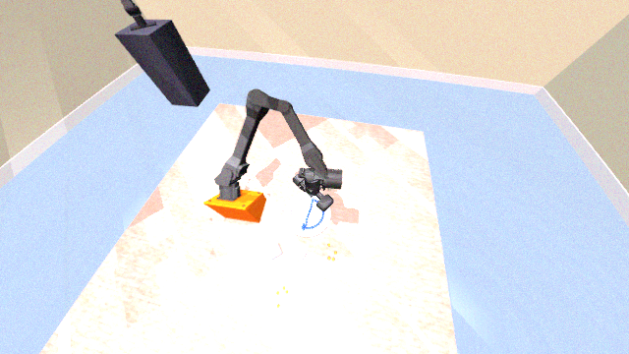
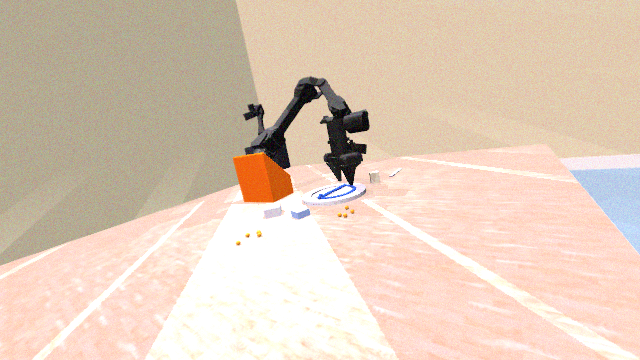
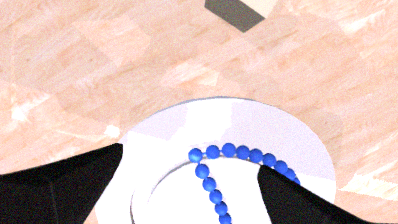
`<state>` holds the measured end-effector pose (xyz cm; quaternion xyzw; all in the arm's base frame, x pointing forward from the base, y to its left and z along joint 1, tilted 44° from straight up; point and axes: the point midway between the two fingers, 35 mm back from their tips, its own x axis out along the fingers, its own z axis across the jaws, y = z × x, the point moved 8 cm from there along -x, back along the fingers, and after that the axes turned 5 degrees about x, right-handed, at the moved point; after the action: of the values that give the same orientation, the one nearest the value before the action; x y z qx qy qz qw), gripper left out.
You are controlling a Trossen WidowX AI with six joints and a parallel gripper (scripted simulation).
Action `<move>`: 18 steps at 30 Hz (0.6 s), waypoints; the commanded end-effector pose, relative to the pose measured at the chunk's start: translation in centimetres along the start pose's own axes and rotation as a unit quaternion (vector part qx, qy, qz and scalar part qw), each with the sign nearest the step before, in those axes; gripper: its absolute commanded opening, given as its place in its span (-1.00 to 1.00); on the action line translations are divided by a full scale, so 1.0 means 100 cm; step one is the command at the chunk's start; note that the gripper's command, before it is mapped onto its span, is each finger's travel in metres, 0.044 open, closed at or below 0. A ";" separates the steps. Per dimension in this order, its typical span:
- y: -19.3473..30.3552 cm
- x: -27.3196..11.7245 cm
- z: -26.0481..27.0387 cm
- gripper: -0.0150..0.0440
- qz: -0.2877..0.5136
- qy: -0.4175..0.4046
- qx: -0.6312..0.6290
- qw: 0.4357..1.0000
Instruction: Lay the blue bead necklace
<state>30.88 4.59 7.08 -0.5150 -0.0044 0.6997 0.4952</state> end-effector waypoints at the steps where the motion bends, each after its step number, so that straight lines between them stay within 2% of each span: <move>1: -0.001 -0.001 0.000 1.00 -0.001 0.000 -0.003 1.000; 9: -0.001 -0.001 0.000 1.00 -0.001 0.000 -0.003 1.000; 11: 0.001 -0.003 -0.002 0.82 -0.001 0.000 -0.027 1.000; 18: 0.016 -0.030 -0.016 0.20 0.000 0.001 -0.274 0.962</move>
<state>30.66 3.11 7.18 -0.5677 -0.0874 0.6968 0.4296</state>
